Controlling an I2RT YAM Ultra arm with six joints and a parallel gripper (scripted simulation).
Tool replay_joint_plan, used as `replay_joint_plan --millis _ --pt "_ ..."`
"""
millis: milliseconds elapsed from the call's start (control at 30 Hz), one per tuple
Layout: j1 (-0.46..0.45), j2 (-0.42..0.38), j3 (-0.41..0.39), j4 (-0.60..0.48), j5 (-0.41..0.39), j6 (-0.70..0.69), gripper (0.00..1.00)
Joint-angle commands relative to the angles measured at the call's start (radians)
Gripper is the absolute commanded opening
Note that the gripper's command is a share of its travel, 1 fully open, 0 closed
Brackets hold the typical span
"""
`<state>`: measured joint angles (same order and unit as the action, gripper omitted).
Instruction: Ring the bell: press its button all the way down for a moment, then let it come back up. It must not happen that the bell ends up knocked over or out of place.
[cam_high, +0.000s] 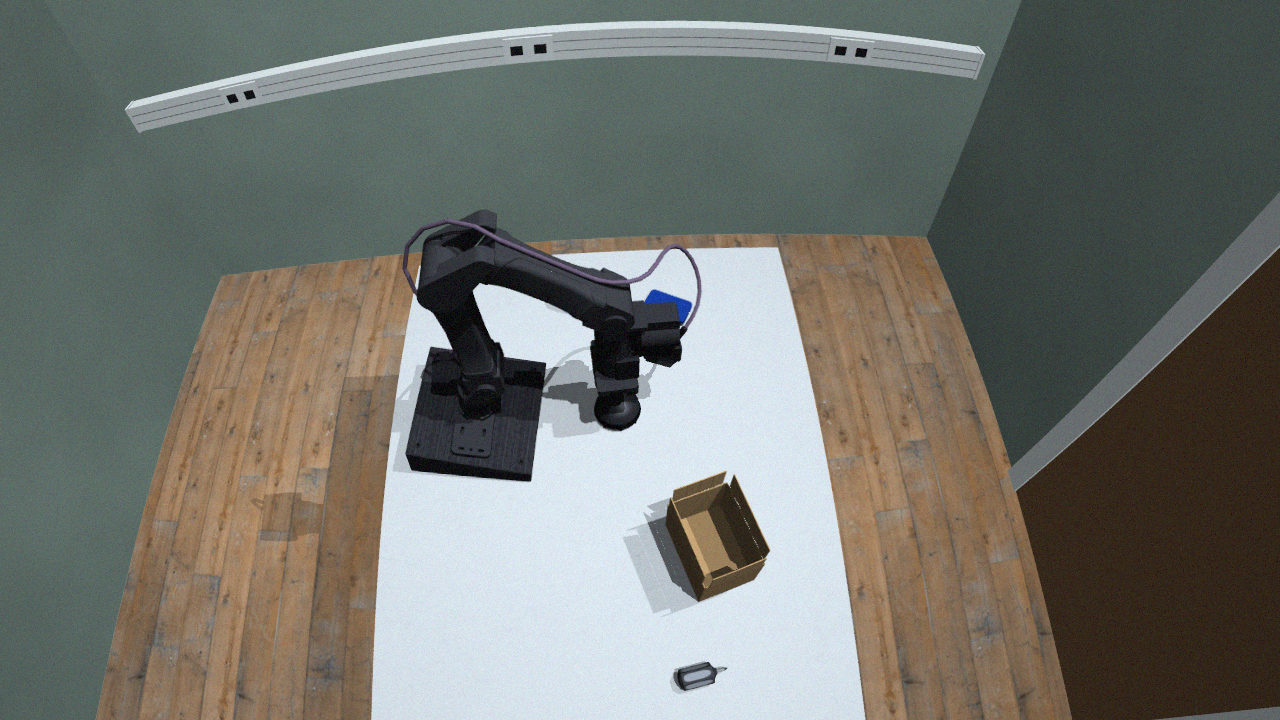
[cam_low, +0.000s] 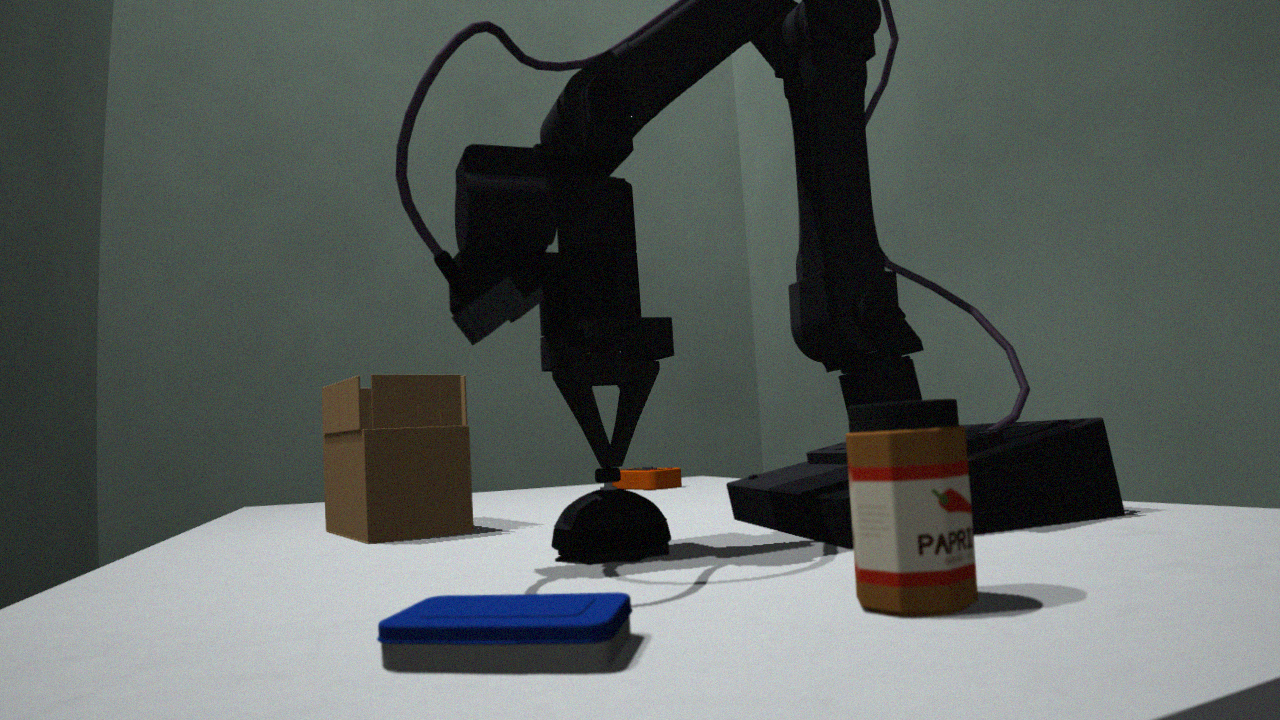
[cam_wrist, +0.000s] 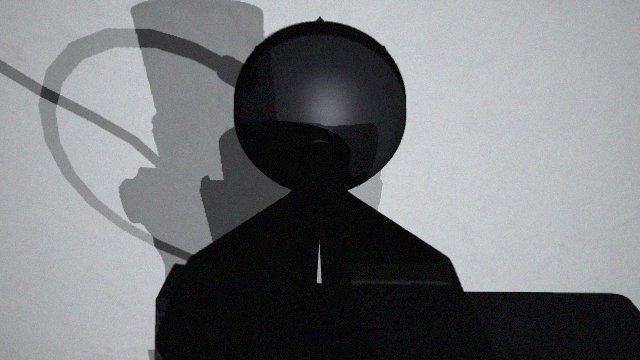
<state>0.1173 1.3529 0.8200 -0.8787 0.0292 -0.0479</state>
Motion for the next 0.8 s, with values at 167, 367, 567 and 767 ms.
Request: replay_joint_plan --millis 167,367,567,767 --pt "-0.005 0.020 -0.002 0.035 -0.002 -0.007 0.00" --pt "-0.004 0.016 0.033 0.026 -0.002 -0.007 0.00" --pt "0.000 -0.030 0.049 -0.027 -0.002 -0.004 0.00" --pt "0.006 -0.049 0.079 -0.075 -0.001 0.001 0.00"
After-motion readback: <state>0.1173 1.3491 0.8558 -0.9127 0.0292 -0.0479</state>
